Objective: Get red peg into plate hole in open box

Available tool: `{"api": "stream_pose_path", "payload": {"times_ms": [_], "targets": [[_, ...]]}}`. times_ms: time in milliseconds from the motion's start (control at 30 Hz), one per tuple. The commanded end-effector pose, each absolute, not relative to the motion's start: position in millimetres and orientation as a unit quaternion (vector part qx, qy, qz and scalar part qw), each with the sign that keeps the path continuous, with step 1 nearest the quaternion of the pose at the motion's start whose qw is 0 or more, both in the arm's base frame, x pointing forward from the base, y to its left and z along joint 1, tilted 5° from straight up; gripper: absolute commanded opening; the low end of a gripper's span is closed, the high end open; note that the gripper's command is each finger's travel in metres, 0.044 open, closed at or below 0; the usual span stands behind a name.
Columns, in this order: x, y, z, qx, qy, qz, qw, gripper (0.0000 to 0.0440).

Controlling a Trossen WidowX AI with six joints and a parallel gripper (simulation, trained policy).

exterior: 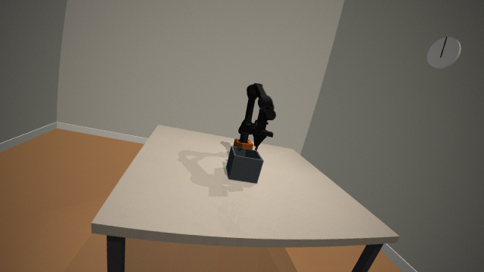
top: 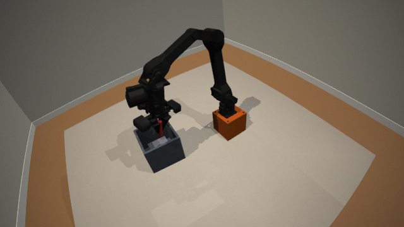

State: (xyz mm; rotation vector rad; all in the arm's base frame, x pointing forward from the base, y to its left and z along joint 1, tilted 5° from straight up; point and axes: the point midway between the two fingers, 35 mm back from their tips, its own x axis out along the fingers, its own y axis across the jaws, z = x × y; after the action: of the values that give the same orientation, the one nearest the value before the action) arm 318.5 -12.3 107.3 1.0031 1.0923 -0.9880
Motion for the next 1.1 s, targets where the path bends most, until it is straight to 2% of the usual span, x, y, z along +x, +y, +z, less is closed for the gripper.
{"api": "stream_pose_path", "payload": {"times_ms": [0,1067], "targets": [[320.5,-20.0,103.2,0.434,0.485,-0.433,0.624,0.0],[332.7,-69.7,31.0,0.433,0.521,-0.432,0.595,0.0]]}}
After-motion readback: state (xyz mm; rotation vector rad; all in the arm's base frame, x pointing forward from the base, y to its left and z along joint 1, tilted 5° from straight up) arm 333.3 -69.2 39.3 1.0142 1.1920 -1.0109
